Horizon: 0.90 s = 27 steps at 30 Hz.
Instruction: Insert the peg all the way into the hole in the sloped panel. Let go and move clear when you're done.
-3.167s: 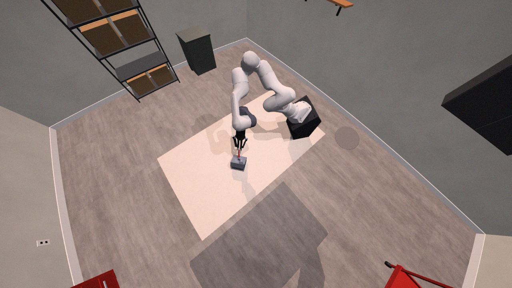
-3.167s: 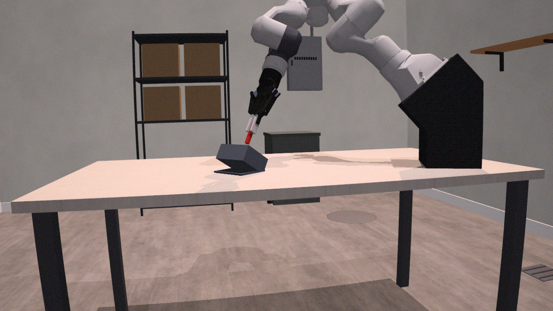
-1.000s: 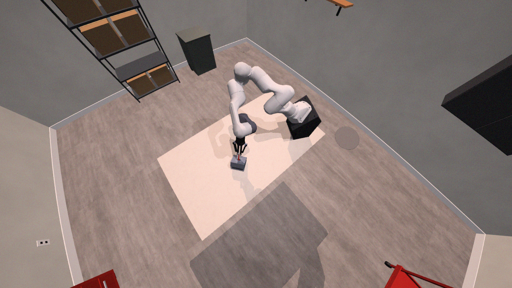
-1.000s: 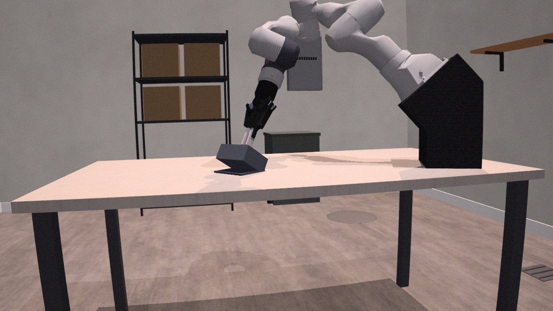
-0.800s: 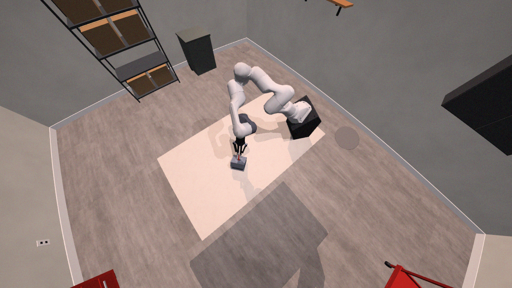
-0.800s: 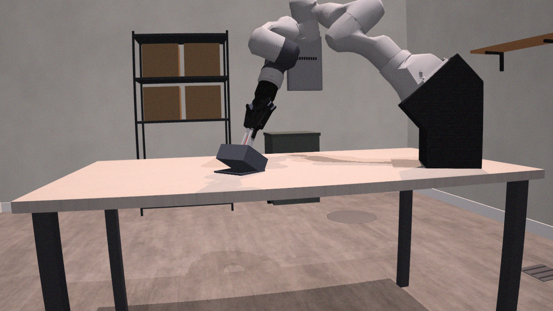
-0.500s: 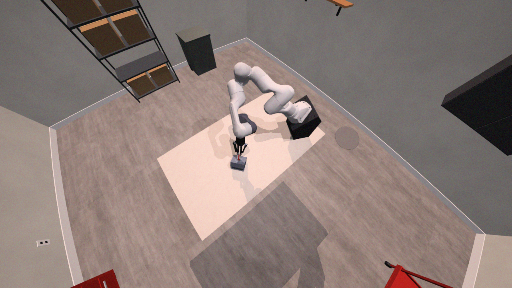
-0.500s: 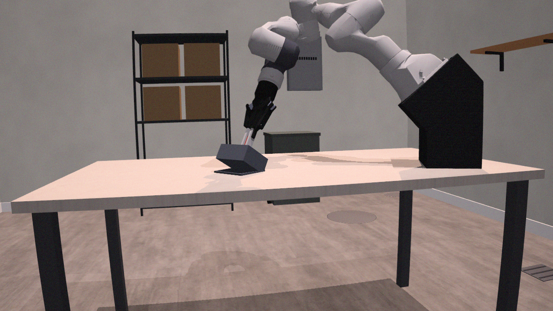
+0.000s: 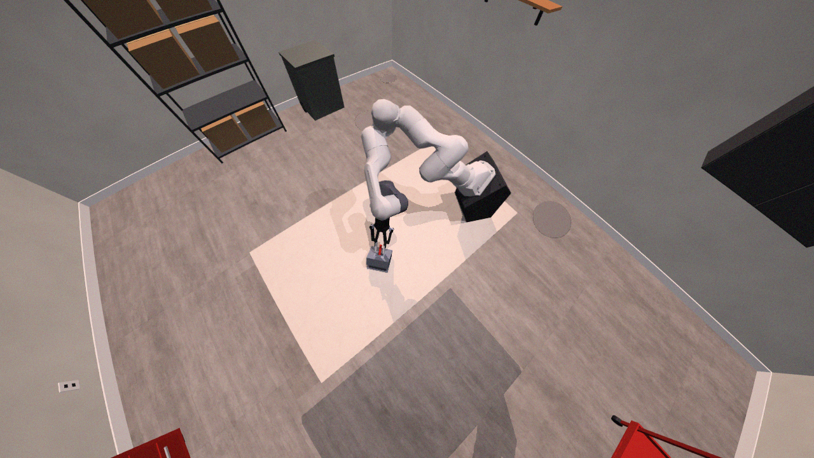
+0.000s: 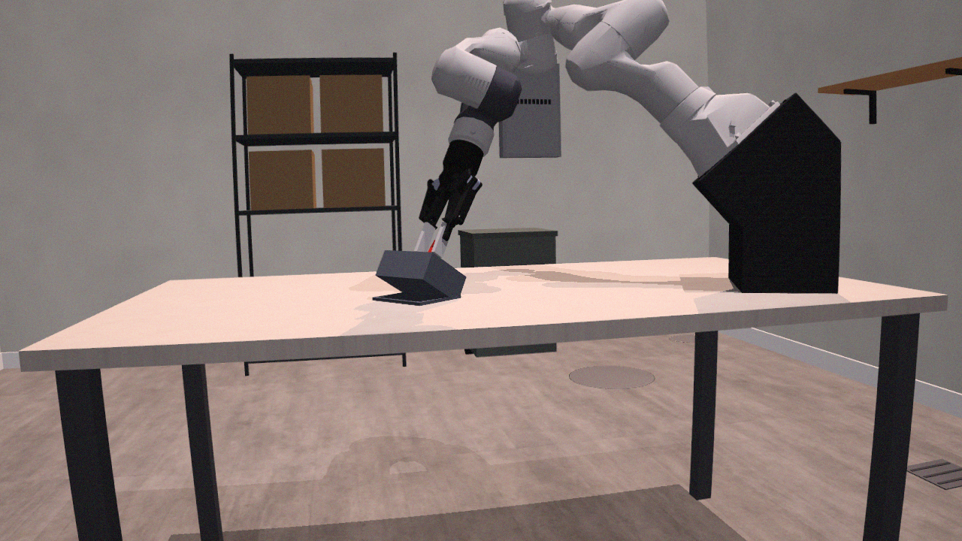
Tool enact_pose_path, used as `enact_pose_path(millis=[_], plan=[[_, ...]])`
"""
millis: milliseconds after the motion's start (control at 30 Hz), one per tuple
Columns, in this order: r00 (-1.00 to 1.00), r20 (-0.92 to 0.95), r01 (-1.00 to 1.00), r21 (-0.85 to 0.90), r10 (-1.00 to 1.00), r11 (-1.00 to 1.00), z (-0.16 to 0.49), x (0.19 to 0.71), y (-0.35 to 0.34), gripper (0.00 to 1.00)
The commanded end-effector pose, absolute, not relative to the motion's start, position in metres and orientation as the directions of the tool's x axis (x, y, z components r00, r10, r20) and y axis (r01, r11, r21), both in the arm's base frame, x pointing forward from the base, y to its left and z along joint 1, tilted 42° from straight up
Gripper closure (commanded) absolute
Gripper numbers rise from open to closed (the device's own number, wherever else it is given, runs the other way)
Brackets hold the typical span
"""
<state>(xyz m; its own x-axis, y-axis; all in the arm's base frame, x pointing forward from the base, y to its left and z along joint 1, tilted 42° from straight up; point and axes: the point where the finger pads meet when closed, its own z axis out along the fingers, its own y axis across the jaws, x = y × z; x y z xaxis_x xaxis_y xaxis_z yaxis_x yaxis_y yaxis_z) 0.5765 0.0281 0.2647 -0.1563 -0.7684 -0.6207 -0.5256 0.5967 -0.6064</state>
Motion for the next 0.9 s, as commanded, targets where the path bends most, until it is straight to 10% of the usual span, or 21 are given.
enact_pose_path(millis=[0, 867], plan=[[-0.156, -0.621, -0.525, -0.607, -0.768, 0.597, 0.265, 0.576, 0.028, 0.71], [-0.161, -0.626, -0.525, -0.601, -0.763, 0.603, 0.300, 0.524, 0.014, 0.29]])
